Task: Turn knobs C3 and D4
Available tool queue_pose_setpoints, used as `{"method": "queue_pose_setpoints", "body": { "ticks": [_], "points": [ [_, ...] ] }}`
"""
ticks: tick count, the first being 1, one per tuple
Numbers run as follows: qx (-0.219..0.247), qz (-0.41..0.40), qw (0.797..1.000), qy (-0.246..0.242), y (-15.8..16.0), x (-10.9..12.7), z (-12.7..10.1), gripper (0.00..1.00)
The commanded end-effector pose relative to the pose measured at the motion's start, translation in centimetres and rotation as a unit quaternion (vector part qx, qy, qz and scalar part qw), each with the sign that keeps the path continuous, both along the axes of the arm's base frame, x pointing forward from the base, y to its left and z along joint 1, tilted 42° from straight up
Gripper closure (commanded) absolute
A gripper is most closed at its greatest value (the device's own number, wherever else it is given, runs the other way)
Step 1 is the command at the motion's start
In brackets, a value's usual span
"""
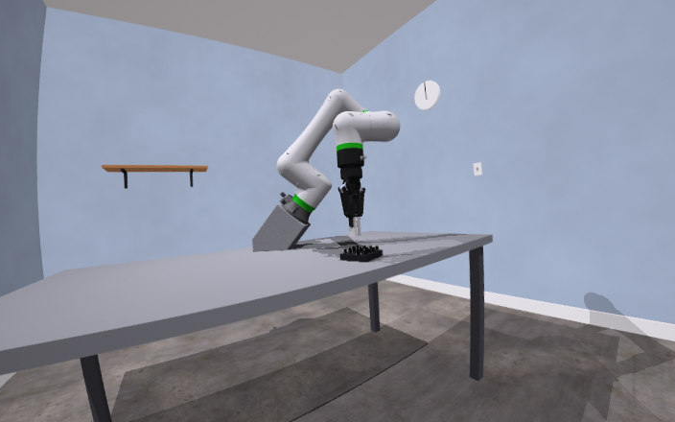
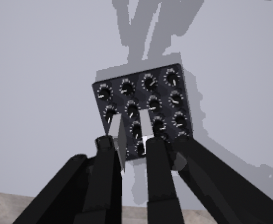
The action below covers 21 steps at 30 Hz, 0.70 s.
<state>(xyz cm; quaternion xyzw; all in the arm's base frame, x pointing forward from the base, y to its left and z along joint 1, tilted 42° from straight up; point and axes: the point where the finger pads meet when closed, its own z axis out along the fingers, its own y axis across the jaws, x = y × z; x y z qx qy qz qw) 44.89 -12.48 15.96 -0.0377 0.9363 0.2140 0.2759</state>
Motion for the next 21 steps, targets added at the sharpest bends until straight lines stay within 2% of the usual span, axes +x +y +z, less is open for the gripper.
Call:
{"method": "queue_pose_setpoints", "body": {
  "ticks": [1,12,14,15,21],
  "points": [
    [-0.035,0.06,0.997,-0.037,-0.07,-0.05,0.09,0.88],
    [-0.121,0.189,0.968,-0.11,-0.15,-0.17,0.29,0.88],
    [-0.121,0.189,0.968,-0.11,-0.15,-0.17,0.29,0.88],
    [-0.143,0.222,0.956,-0.128,-0.18,-0.2,0.34,0.88],
    [-0.186,0.285,0.926,-0.164,-0.22,-0.26,0.45,0.88]
  ]
}}
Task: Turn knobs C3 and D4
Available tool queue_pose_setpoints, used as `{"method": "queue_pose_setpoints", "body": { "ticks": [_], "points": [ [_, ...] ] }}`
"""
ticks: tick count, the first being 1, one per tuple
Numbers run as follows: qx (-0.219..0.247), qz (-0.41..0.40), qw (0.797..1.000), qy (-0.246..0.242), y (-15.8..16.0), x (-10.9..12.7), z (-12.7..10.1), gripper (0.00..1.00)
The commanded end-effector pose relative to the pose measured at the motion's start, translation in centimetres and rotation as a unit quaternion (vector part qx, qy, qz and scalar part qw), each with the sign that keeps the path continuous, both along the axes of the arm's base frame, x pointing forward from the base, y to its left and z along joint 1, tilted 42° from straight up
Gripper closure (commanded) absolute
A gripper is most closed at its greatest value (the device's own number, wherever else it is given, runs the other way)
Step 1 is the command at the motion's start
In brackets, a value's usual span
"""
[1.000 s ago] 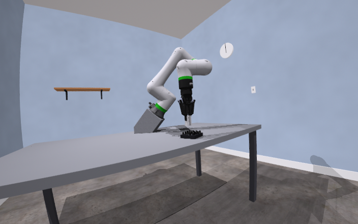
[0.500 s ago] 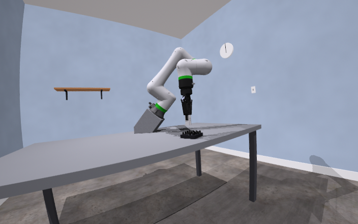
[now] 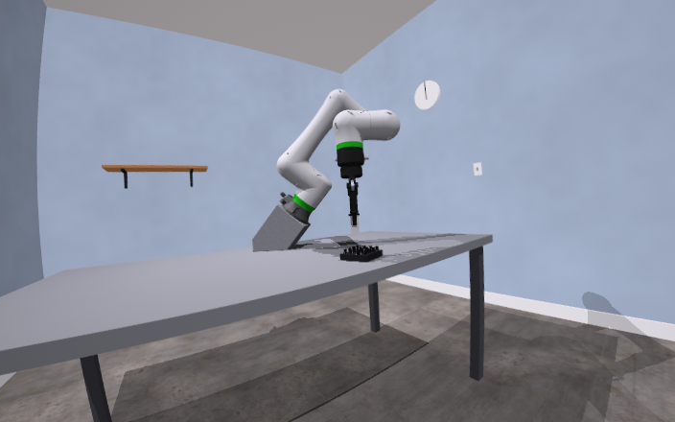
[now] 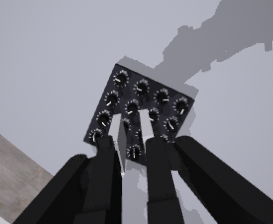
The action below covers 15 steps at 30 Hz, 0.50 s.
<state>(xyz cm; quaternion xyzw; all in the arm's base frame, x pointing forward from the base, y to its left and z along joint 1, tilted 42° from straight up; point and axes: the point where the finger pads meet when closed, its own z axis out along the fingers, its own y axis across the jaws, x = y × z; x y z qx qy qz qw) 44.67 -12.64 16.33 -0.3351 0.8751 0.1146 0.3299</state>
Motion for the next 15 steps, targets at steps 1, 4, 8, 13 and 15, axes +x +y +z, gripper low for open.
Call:
{"method": "queue_pose_setpoints", "body": {
  "ticks": [1,4,8,13,15],
  "points": [
    [-0.035,0.06,0.997,-0.036,-0.07,-0.05,0.09,0.88],
    [-0.058,0.095,0.992,-0.057,-0.09,-0.09,0.15,0.88],
    [-0.09,0.143,0.982,-0.083,-0.12,-0.13,0.22,0.88],
    [-0.12,0.187,0.969,-0.108,-0.15,-0.17,0.29,0.88],
    [-0.132,0.205,0.963,-0.118,-0.16,-0.19,0.32,0.88]
  ]
}}
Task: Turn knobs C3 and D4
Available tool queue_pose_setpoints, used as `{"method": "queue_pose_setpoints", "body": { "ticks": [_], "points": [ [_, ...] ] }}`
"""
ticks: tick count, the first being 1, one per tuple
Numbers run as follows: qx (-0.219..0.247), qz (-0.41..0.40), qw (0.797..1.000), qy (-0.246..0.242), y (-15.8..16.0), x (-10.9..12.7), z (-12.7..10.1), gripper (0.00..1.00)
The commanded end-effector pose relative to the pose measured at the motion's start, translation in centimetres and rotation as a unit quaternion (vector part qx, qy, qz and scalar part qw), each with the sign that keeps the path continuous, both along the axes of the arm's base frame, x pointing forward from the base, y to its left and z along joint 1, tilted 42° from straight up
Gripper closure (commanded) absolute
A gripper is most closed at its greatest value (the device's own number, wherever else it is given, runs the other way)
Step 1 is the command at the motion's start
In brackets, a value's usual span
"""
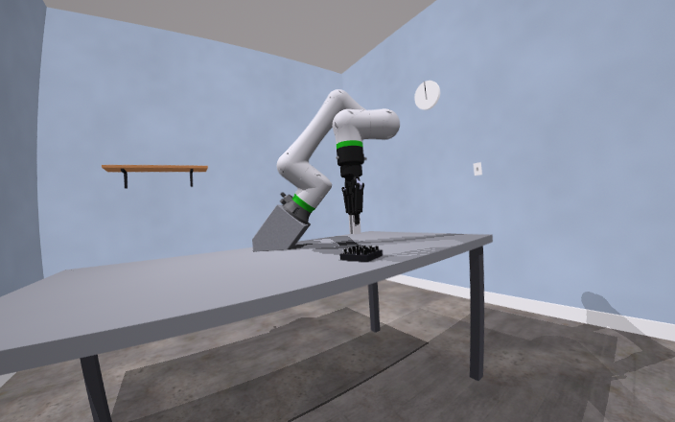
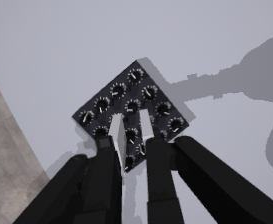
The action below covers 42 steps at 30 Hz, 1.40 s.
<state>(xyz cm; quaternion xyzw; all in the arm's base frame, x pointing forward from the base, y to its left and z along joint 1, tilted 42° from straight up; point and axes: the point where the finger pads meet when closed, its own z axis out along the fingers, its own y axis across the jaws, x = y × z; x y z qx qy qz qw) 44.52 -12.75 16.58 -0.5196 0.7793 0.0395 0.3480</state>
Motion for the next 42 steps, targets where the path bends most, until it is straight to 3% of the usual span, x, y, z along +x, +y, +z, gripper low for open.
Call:
{"method": "queue_pose_setpoints", "body": {
  "ticks": [1,42],
  "points": [
    [-0.027,0.046,0.998,-0.028,-0.07,-0.05,0.08,0.88],
    [-0.033,0.055,0.997,-0.034,-0.07,-0.05,0.09,0.88]
  ]
}}
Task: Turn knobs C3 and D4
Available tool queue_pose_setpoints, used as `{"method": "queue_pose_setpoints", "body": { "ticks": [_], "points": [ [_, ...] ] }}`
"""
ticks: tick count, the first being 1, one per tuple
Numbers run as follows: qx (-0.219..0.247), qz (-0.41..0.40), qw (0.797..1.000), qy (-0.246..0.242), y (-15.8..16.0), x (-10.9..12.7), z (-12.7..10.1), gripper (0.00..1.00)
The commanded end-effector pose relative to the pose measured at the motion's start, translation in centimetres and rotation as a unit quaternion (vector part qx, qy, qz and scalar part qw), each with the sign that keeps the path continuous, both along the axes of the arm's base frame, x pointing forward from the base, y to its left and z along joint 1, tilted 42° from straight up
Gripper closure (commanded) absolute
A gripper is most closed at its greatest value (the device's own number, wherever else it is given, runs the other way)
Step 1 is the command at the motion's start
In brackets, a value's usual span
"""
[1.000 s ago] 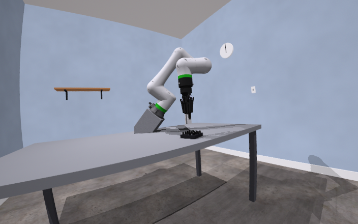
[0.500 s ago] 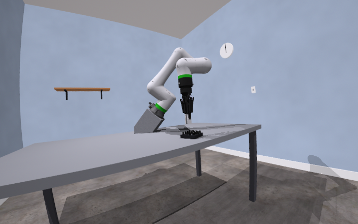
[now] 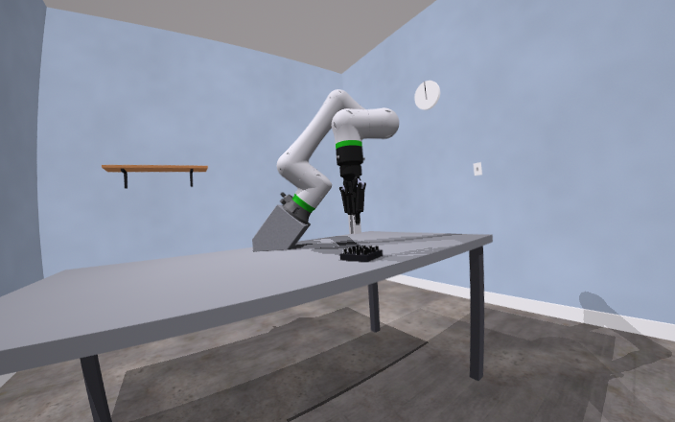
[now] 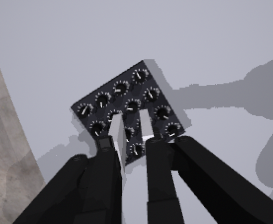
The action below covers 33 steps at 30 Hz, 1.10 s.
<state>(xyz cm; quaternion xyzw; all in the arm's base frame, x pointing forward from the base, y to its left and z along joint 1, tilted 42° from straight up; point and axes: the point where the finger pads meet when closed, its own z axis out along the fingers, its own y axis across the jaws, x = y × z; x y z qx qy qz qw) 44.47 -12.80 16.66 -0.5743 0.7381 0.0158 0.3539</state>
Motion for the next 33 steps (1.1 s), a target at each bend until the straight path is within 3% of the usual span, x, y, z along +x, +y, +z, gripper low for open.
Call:
{"method": "queue_pose_setpoints", "body": {
  "ticks": [1,33],
  "points": [
    [0.0,0.0,1.0,0.0,0.0,0.0,0.0,0.88],
    [-0.007,0.01,1.0,-0.006,0.8,1.0,-1.5,0.88]
  ]
}}
